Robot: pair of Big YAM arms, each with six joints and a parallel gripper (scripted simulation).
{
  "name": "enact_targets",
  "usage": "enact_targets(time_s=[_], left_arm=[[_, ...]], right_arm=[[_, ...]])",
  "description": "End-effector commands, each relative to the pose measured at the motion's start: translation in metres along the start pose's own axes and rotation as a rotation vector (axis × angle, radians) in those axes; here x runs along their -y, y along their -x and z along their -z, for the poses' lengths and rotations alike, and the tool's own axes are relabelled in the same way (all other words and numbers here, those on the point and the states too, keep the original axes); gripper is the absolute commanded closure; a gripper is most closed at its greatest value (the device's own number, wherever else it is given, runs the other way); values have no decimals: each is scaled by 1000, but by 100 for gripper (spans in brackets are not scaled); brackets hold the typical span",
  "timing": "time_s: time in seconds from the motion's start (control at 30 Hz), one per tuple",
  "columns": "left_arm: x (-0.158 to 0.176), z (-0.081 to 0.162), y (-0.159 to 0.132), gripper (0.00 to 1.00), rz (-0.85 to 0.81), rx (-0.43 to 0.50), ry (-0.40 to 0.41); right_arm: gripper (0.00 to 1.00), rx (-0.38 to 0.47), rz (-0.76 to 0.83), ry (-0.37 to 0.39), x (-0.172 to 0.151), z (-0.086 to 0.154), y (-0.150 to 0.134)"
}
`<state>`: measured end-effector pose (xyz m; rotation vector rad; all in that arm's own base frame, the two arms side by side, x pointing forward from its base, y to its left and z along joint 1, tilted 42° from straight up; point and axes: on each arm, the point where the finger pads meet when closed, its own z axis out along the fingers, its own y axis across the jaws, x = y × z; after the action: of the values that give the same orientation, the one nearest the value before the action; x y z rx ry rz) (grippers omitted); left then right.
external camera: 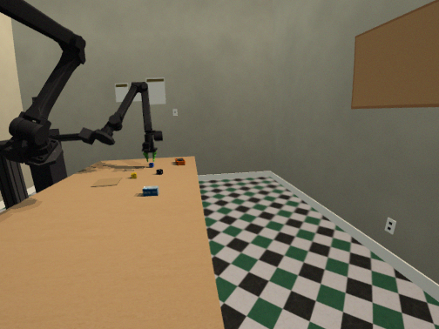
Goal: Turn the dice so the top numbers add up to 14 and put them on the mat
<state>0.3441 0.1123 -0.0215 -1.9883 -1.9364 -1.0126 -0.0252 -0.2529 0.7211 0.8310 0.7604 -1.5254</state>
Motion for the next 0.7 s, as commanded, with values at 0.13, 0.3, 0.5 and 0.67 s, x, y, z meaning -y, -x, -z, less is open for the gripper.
enact_targets(time_s=[0.13, 0.3, 0.5, 0.67], left_arm=[[-5, -4, -4, 55, 5, -5, 9], [-6, -4, -4, 55, 6, -5, 10], [-6, -3, -4, 55, 6, -5, 10], [-6, -3, -5, 55, 4, -4, 6]], right_arm=[[0, 53, -8, -6, 3, 9, 22], [0, 53, -8, -6, 3, 9, 22], [0, 53, -8, -6, 3, 9, 22], [0, 53, -8, -6, 3, 9, 22]])
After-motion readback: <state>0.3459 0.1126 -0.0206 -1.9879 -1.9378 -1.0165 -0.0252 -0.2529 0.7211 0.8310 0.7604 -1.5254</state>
